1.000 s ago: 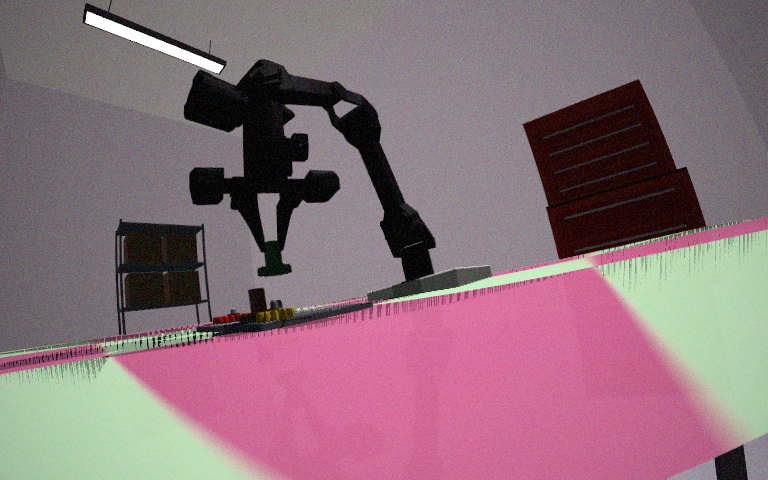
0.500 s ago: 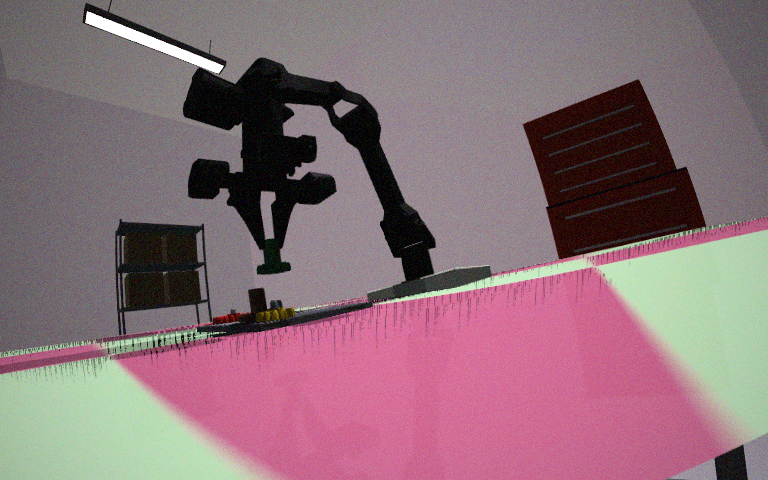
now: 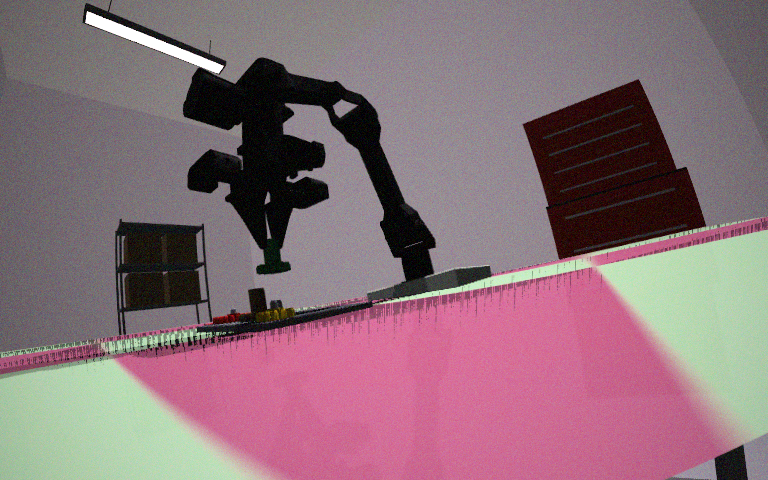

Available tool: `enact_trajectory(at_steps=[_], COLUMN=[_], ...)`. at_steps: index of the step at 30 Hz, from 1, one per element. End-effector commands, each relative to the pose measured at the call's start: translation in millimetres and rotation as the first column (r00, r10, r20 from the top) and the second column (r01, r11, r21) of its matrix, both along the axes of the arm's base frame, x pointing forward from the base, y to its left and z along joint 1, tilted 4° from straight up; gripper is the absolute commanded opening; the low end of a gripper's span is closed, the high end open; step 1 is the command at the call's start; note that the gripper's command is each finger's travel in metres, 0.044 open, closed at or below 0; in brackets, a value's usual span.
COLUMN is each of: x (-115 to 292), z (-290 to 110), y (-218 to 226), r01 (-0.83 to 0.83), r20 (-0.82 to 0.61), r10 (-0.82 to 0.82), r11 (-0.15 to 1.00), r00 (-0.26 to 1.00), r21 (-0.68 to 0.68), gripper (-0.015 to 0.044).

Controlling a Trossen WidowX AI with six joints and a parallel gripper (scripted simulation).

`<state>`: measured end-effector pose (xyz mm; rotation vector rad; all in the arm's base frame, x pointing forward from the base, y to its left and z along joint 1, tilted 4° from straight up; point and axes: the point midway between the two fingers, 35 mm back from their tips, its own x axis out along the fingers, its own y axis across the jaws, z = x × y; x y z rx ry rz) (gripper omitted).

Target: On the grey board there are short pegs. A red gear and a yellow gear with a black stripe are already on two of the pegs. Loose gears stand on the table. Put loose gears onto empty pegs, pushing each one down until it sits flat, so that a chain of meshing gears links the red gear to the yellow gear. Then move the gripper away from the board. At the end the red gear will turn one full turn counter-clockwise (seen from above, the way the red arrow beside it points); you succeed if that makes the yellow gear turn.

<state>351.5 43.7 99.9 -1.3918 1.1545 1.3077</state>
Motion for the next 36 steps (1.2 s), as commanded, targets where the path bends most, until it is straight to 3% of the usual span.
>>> enact_trajectory(at_steps=[1, 14, 28, 36], x=[-0.4, -0.2, -0.5, 0.1], z=[-1.4, -1.8, -19.0, -28.9], y=[-0.9, -0.9, -2.2, -3.1], r01=[-0.010, -0.022, -0.278, -0.230], r20=[-0.007, -0.007, -0.024, -0.021], r10=[0.010, 0.022, 0.278, 0.230], r11=[1.000, 1.000, 0.961, 0.973], r00=[1.000, 1.000, 0.960, 0.973], r21=[-0.006, -0.006, -0.006, -0.006], gripper=[0.0000, 0.0000, 0.0000, 0.0000])
